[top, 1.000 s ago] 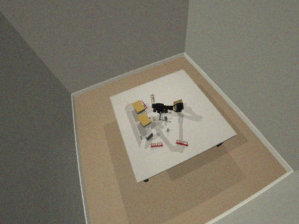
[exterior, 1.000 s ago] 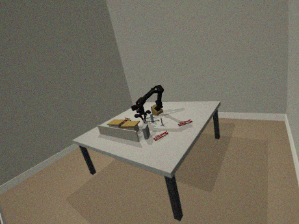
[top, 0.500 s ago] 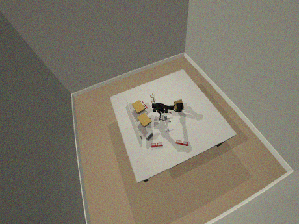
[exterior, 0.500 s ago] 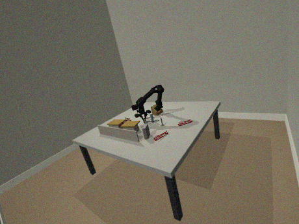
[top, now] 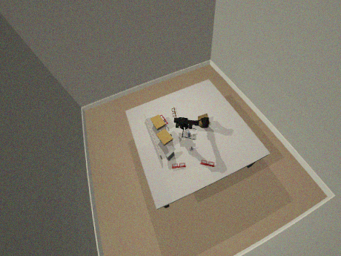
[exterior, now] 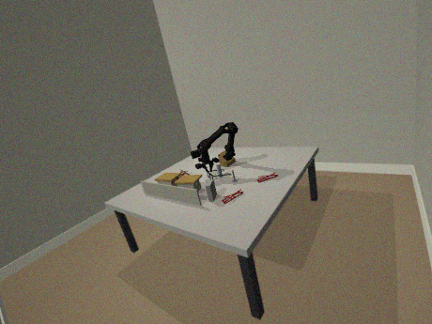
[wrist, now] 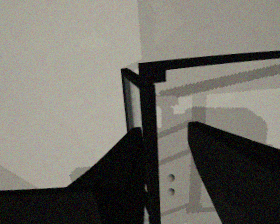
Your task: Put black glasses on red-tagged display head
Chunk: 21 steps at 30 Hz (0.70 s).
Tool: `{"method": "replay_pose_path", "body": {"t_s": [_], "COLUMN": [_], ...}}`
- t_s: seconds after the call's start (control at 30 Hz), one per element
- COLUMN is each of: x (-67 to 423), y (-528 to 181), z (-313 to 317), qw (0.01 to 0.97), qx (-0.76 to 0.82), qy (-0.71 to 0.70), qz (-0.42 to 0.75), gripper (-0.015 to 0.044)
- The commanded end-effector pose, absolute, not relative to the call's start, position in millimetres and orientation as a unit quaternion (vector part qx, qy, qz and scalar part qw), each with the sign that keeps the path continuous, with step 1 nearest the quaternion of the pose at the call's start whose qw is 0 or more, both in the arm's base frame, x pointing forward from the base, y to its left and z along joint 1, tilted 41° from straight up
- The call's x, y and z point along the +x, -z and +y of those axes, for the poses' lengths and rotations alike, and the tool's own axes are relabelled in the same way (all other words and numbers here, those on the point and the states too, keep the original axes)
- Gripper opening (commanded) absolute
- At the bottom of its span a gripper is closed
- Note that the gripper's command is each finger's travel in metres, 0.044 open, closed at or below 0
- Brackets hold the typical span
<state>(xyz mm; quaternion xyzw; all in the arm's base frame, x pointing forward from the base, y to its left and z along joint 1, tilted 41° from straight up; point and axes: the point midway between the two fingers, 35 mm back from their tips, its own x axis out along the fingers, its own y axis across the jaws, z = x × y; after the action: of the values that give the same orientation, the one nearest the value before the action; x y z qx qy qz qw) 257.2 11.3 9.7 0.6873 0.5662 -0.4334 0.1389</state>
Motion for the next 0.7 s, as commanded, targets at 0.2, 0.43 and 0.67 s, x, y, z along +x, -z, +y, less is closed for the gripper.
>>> {"method": "replay_pose_path", "body": {"t_s": [0.2, 0.43, 0.67], "x": [267.8, 267.2, 261.7], "y": [-41.8, -37.0, -41.7], "z": [-23.8, -18.5, -20.1], "qw": [0.142, 0.140, 0.137], "qx": [0.689, 0.691, 0.690], "qy": [0.433, 0.432, 0.437], "qz": [0.564, 0.562, 0.561], "gripper": [0.0107, 0.0200, 0.0200]}}
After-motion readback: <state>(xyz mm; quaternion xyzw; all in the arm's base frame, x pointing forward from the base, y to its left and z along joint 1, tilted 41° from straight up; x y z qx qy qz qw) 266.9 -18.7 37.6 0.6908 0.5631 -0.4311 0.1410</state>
